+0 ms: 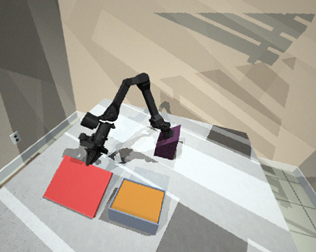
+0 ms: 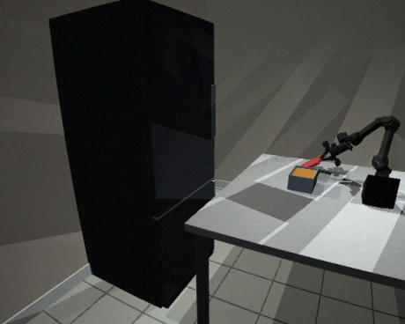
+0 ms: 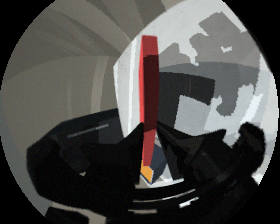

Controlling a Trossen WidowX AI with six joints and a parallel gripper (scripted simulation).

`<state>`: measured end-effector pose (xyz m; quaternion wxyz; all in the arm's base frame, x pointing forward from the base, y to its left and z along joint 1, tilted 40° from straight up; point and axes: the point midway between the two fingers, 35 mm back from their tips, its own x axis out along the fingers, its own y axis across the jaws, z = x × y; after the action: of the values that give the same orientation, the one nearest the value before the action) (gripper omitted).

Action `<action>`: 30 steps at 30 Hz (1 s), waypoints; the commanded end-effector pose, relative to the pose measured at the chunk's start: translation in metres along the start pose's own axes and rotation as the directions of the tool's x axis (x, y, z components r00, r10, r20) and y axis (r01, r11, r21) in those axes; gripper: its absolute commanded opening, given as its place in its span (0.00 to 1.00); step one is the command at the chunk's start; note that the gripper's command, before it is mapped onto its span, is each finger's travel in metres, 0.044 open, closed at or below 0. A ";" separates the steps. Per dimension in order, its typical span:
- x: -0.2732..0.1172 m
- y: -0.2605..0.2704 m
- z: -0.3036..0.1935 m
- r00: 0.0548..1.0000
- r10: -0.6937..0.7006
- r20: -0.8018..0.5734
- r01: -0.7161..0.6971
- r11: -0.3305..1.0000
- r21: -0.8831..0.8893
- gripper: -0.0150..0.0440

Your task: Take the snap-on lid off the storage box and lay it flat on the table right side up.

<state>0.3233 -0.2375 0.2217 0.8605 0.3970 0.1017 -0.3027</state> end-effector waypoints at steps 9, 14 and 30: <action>0.013 -0.019 -0.009 0.999 -0.031 -0.025 0.031 1.000 -0.003 0.25; 0.015 -0.022 -0.009 0.999 -0.031 -0.025 0.031 1.000 -0.003 0.25; 0.023 -0.032 -0.009 0.999 -0.031 -0.025 0.031 1.000 -0.004 0.25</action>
<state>0.3244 -0.2524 0.2000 0.8600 0.3967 0.1069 -0.3026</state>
